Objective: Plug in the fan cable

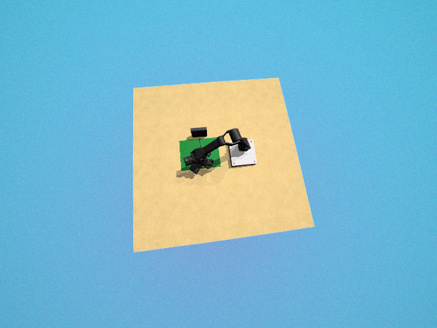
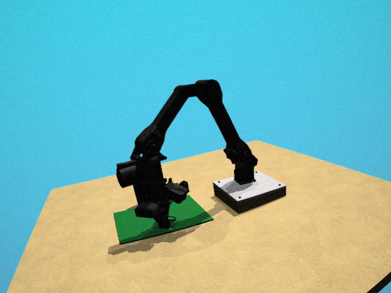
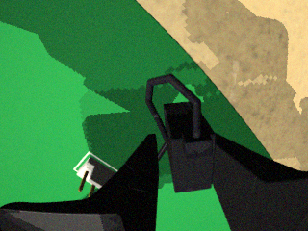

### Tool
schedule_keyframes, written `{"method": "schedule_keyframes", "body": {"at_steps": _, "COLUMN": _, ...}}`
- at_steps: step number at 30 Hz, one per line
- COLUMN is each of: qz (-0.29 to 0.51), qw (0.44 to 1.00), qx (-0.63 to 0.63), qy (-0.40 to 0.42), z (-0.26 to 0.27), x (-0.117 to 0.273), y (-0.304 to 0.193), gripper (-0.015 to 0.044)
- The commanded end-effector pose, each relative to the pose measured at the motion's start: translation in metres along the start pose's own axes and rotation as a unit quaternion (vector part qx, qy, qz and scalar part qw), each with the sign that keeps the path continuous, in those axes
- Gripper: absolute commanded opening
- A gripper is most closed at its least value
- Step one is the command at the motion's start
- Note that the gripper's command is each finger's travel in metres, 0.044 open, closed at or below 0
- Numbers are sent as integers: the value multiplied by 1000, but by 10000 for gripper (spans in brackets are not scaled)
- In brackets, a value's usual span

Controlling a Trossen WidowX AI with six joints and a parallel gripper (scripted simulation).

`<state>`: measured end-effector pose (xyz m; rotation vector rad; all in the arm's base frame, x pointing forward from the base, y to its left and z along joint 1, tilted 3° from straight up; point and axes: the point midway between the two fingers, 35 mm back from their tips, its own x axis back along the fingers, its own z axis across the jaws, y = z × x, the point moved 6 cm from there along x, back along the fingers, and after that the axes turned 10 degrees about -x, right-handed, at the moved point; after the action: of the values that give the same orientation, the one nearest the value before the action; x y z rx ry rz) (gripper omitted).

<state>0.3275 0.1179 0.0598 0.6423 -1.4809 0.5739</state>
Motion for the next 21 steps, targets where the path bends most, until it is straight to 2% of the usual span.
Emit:
{"method": "schedule_keyframes", "body": {"at_steps": 1, "qz": 0, "qw": 1000, "qx": 0, "qy": 0, "z": 0, "x": 0, "y": 0, "gripper": 97}}
{"method": "schedule_keyframes", "body": {"at_steps": 8, "qz": 0, "qw": 1000, "qx": 0, "qy": 0, "z": 0, "x": 0, "y": 0, "gripper": 50}}
{"method": "schedule_keyframes", "body": {"at_steps": 10, "qz": -1, "qw": 1000, "qx": 0, "qy": 0, "z": -1, "x": 11, "y": -1, "gripper": 0}}
{"method": "schedule_keyframes", "body": {"at_steps": 13, "qz": -3, "qw": 1000, "qx": -1, "qy": 0, "z": 0, "x": 47, "y": -1, "gripper": 0}}
{"method": "schedule_keyframes", "body": {"at_steps": 21, "qz": -3, "qw": 1000, "qx": 24, "qy": 0, "z": 3, "x": 49, "y": -5, "gripper": 0}}
